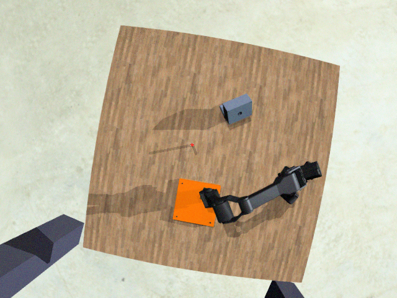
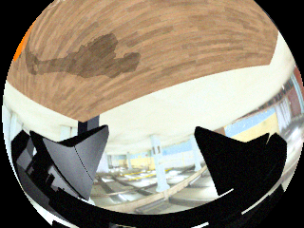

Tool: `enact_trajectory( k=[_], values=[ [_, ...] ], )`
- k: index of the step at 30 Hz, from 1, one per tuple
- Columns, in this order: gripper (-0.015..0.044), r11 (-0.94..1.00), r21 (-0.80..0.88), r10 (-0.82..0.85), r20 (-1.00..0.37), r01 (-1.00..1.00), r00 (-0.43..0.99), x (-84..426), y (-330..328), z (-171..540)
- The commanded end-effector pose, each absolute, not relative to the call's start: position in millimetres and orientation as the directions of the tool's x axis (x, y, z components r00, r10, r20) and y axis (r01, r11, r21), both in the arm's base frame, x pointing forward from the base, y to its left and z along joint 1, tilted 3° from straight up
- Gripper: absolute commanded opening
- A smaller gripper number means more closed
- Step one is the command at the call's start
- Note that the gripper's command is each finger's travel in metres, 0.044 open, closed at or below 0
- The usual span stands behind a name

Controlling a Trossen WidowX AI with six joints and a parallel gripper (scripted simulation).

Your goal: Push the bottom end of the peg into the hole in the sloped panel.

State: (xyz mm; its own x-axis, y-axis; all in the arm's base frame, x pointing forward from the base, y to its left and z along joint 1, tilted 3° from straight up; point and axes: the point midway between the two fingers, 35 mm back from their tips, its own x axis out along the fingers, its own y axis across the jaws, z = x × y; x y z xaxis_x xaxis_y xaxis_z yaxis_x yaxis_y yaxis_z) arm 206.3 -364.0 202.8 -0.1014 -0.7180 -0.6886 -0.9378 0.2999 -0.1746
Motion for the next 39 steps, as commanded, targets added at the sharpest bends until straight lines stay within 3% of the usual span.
enact_trajectory(
  k=[1, 39],
  values=[
    [0.0440, 0.243, -0.169, -0.701, -0.711, -0.955, -0.052, 223.7, -346.2, 198.1],
    [0.0440, -0.322, -0.094, -0.447, -0.862, -0.942, 0.239, 327.7, -168.1, 162.9]
  ],
)
